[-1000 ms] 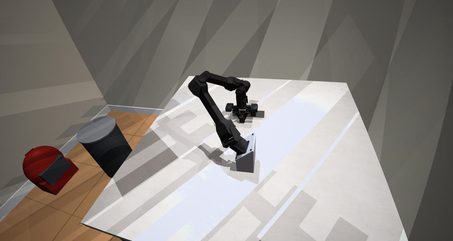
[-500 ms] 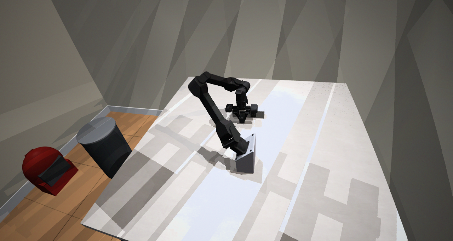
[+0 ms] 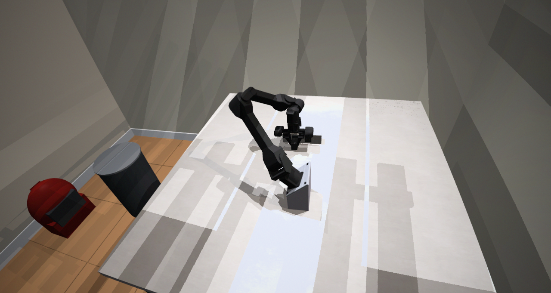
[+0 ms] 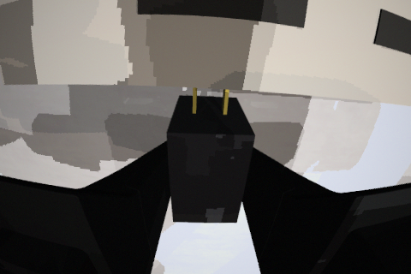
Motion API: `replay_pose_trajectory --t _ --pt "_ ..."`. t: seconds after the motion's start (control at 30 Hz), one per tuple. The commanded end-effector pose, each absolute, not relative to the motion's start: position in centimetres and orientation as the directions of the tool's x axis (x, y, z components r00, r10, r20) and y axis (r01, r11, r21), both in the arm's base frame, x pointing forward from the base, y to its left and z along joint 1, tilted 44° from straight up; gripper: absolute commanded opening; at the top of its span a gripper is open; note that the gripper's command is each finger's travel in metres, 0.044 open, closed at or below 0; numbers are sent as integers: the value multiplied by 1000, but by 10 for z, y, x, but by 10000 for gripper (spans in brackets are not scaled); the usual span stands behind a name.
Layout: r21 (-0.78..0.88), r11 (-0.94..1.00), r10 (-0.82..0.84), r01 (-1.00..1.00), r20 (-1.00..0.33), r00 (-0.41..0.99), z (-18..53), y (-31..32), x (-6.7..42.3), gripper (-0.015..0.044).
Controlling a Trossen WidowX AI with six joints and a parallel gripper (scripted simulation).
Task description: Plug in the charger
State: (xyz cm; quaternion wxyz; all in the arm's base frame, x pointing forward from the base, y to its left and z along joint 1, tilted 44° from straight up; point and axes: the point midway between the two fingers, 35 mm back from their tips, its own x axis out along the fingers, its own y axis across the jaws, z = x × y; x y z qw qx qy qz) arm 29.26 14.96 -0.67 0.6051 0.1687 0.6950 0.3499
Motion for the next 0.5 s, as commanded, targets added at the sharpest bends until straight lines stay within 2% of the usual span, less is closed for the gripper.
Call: replay_pose_trajectory --t 0.0,0.47 --pt "694 697 662 -181 -720 -210 -6 150 293 0" --pt "693 697 661 -184 -721 -210 -6 150 294 0"
